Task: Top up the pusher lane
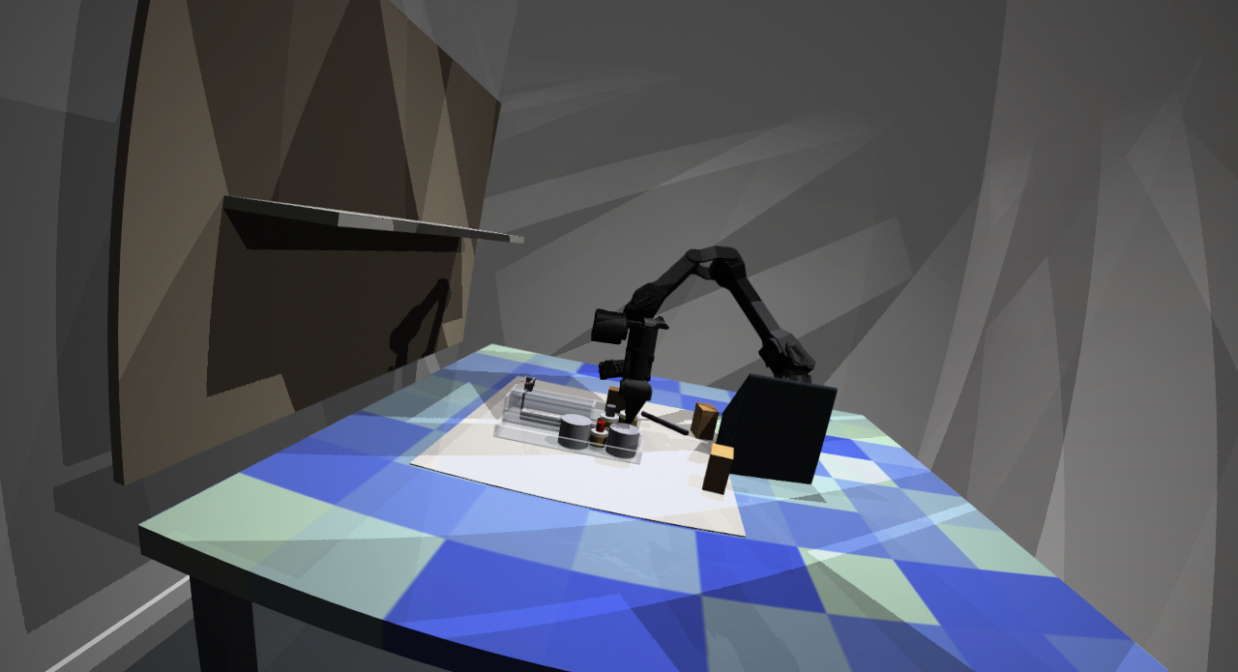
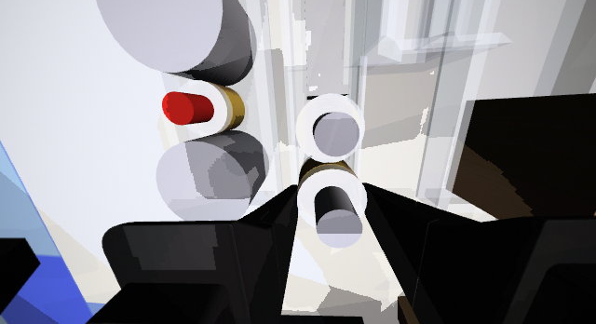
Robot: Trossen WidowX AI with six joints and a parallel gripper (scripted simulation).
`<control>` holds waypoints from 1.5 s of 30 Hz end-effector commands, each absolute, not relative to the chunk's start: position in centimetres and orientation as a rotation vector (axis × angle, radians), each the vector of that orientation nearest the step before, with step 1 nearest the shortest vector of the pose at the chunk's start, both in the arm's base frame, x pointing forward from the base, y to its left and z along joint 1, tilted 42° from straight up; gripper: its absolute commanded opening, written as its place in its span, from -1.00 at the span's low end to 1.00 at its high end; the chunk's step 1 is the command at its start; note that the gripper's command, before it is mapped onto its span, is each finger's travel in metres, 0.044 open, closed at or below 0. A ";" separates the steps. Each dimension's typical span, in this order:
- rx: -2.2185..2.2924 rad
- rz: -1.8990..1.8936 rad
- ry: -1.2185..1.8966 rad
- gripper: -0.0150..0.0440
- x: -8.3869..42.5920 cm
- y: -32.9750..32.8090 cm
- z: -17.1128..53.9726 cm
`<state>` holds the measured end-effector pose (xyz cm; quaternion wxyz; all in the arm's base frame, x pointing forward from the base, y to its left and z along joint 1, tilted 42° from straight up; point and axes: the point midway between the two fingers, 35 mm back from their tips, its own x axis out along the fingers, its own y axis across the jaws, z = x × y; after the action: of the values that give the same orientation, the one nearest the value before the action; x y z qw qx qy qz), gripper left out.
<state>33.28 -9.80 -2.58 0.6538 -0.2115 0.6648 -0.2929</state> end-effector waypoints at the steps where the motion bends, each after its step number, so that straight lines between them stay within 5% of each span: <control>1: -0.484 -0.668 1.490 -0.49 33.7 -10.0 -2.6; 45: -0.485 -0.669 1.490 -0.49 33.3 -10.8 -3.5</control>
<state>33.06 -10.68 -3.57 0.6555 -0.2120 0.6627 -0.2935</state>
